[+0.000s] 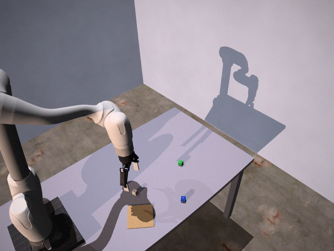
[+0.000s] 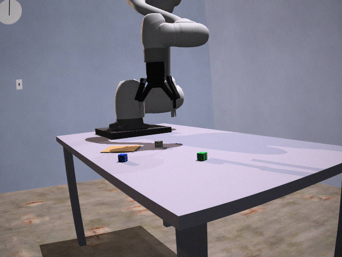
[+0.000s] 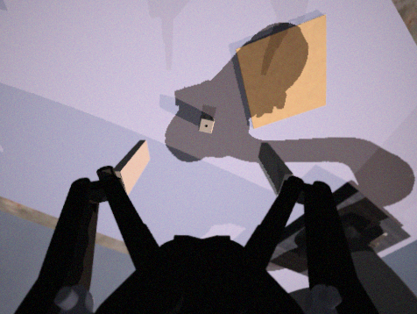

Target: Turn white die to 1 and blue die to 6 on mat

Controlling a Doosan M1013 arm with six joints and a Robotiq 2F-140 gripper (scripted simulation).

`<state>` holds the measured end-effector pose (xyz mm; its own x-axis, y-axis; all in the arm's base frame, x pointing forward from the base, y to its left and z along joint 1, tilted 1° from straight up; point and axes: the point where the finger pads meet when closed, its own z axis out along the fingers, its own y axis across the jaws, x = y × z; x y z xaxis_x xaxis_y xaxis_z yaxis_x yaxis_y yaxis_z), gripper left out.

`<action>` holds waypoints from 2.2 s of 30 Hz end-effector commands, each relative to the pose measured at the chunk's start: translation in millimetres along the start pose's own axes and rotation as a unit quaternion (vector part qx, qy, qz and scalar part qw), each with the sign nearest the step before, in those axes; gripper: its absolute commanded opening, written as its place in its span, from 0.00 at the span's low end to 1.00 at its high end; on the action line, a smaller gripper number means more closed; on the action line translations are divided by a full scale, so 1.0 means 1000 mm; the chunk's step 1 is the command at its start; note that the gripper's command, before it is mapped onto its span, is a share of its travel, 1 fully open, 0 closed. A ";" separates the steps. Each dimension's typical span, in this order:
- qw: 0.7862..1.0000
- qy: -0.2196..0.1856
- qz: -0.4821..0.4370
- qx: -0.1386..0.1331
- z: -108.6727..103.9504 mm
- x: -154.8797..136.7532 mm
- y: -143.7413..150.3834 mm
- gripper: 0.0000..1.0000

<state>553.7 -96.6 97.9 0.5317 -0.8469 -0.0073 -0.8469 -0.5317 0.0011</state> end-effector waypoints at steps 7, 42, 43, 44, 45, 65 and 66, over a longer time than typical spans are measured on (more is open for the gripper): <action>0.990 -0.004 -0.144 0.005 0.003 0.000 0.001 1.00; 0.785 -0.001 -0.619 0.007 0.015 0.000 0.003 1.00; 0.785 -0.001 -0.620 0.007 0.015 0.000 0.003 1.00; 0.785 -0.001 -0.620 0.007 0.015 0.000 0.003 1.00; 0.785 -0.001 -0.620 0.007 0.015 0.000 0.003 0.32; 0.785 -0.001 -0.620 0.007 0.015 0.000 0.003 0.32; 0.785 -0.001 -0.620 0.007 0.015 0.000 0.003 0.32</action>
<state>550.8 -98.0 82.7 0.9470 0.3212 0.0036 0.3213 -0.9468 -0.0184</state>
